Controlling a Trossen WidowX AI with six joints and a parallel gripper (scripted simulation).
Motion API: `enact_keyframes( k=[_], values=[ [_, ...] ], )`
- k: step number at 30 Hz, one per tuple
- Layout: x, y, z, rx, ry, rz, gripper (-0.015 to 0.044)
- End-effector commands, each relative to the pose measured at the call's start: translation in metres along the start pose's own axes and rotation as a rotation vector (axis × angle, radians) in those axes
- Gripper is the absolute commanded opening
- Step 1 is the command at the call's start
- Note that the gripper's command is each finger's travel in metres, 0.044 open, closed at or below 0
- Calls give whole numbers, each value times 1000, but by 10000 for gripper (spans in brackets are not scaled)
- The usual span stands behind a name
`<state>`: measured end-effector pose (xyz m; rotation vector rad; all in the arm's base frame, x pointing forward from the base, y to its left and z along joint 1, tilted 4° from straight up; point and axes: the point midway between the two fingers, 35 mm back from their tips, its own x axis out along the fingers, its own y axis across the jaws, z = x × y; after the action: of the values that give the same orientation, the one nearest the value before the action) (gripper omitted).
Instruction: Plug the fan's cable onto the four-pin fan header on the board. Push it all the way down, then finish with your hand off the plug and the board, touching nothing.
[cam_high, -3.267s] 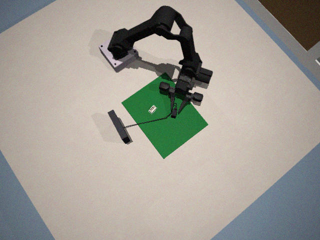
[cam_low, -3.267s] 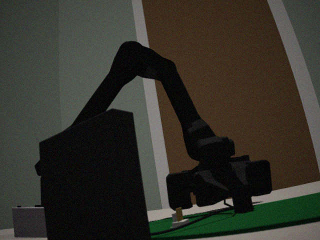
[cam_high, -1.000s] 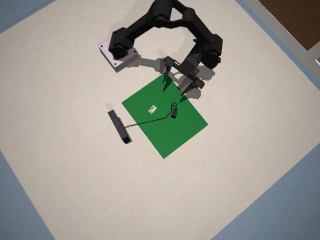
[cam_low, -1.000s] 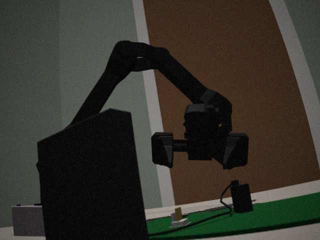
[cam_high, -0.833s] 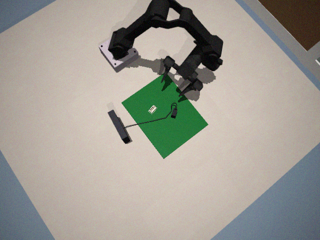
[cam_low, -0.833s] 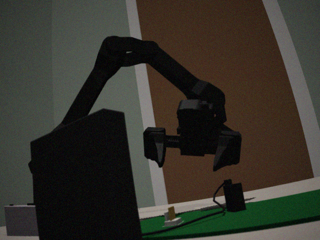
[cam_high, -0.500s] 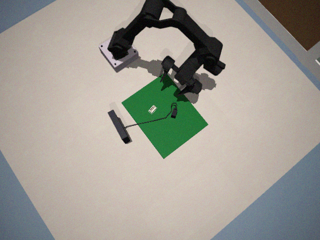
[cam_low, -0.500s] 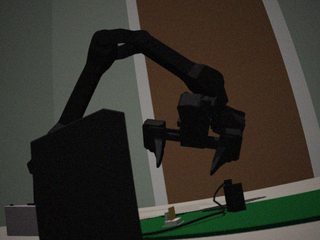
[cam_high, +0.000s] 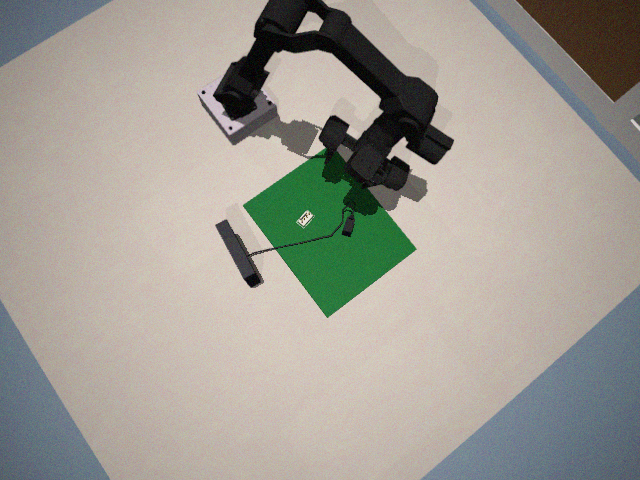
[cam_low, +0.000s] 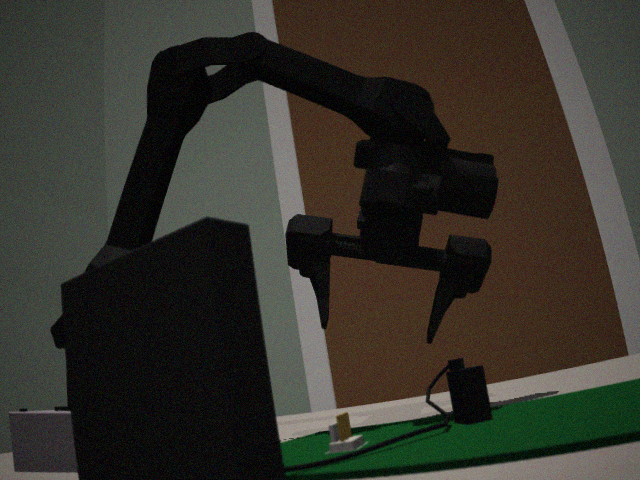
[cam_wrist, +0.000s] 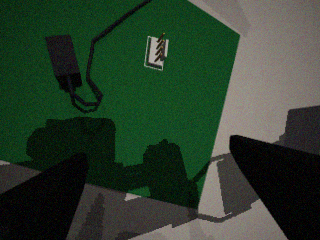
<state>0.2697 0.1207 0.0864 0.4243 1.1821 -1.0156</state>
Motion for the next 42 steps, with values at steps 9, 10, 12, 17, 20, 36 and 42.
enact_keyframes(
  k=[9,10,12,17,20,36,42],
  values=[
    [-23,9,9,-102,218,173,440],
    [-26,9,10,-112,233,190,440],
    [-30,11,12,-131,261,226,440],
    [-43,14,18,-182,323,325,440],
    [-47,15,20,-198,338,356,440],
    [-52,18,126,-101,346,338,440],
    [-23,31,116,-101,346,339,440]
  ],
)
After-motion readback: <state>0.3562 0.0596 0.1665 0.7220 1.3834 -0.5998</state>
